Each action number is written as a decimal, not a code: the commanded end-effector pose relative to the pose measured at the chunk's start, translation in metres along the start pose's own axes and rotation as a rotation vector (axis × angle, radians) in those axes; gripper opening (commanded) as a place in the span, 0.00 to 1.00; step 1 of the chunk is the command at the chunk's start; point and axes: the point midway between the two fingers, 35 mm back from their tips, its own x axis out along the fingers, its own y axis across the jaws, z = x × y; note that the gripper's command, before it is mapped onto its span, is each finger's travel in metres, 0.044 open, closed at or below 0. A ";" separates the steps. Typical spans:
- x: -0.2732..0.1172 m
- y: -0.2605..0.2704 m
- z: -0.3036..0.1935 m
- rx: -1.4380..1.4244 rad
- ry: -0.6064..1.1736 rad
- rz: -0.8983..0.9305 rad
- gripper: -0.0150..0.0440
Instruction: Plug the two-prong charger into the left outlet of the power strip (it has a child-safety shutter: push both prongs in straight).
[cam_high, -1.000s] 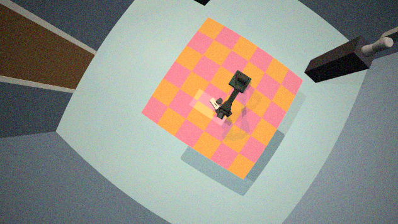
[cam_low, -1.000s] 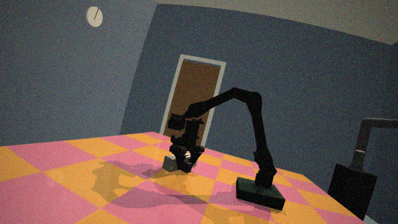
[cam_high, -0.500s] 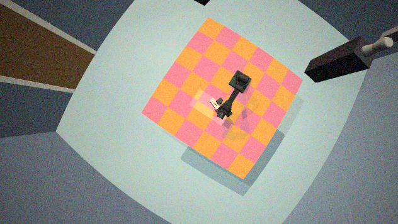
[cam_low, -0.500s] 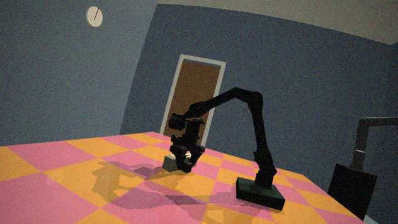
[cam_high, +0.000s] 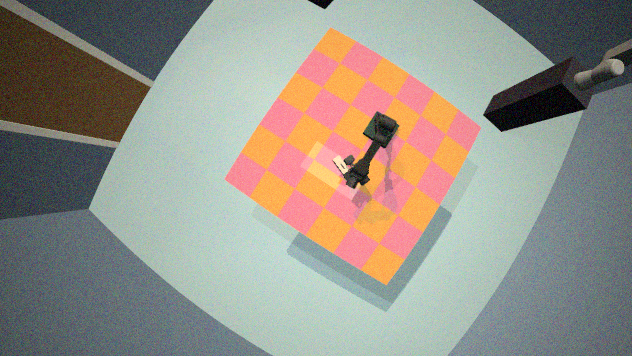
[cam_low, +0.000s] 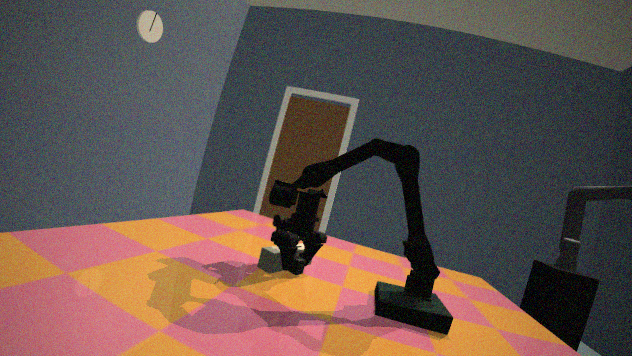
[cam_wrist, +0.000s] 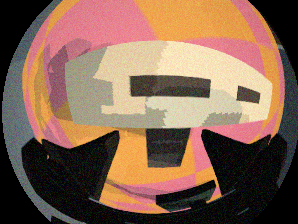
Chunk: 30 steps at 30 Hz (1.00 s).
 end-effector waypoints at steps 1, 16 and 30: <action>0.001 -0.002 -0.004 0.004 0.000 -0.005 1.00; 0.001 -0.002 -0.006 0.004 -0.005 -0.004 1.00; 0.002 0.000 -0.020 0.004 -0.004 -0.004 1.00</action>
